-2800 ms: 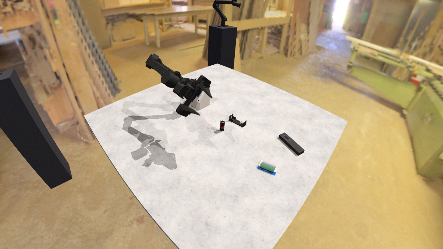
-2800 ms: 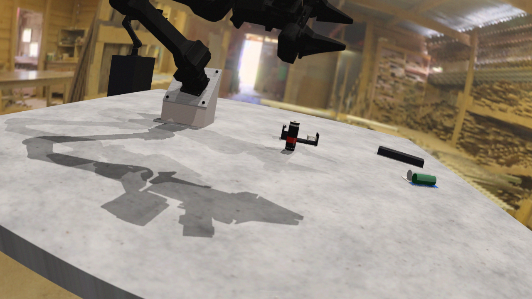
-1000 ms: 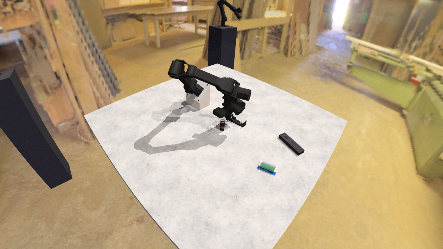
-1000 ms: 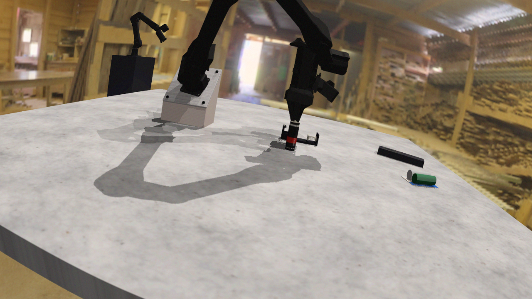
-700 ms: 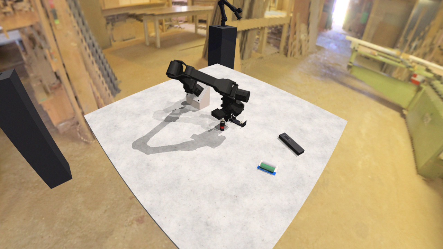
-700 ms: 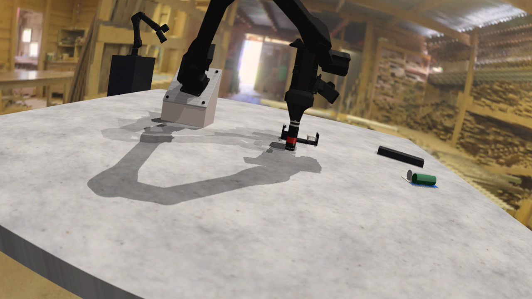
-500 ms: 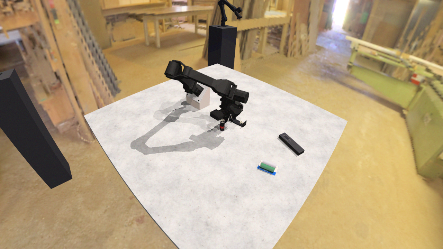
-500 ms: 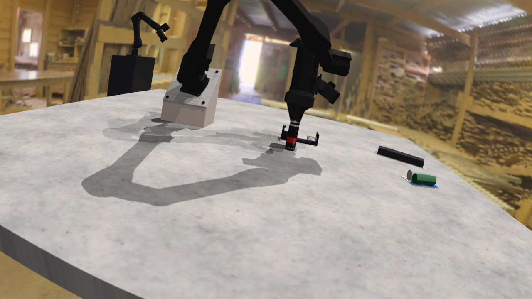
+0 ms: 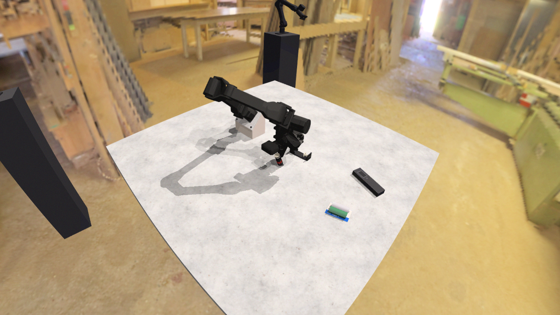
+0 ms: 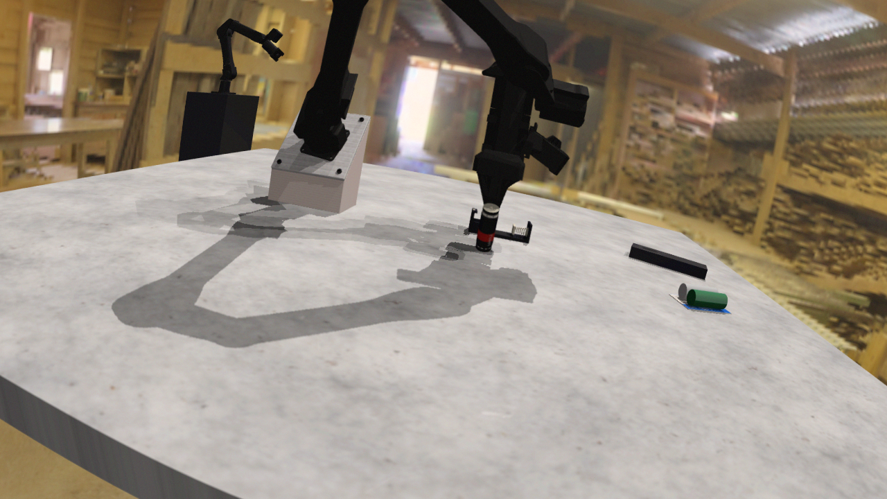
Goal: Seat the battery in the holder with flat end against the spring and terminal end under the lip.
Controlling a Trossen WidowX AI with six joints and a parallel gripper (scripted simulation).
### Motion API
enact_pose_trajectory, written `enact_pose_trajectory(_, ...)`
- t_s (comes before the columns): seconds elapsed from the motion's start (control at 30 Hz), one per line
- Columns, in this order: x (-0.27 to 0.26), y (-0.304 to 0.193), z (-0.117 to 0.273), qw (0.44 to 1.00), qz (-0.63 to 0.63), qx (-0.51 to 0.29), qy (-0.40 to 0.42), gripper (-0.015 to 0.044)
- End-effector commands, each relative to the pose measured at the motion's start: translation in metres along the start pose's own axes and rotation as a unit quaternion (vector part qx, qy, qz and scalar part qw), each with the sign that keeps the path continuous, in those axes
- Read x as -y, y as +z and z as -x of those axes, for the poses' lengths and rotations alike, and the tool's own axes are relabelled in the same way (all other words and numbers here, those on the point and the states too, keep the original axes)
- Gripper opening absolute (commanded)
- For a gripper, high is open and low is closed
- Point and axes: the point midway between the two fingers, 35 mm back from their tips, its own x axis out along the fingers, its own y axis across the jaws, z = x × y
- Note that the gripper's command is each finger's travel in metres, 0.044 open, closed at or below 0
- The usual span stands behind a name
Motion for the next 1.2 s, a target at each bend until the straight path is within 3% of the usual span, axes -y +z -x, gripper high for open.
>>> enact_pose_trajectory(0.0,0.009,-0.001,-0.001,1.000,0.002,-0.001,-0.003,0.0000)
enact_pose_trajectory(0.47,0.020,-0.002,0.001,1.000,-0.001,-0.001,-0.002,0.0000)
enact_pose_trajectory(0.83,0.022,-0.002,0.078,1.000,0.003,-0.002,-0.002,0.0000)
enact_pose_trajectory(1.17,0.021,-0.001,0.077,1.000,0.006,0.000,-0.003,0.0000)
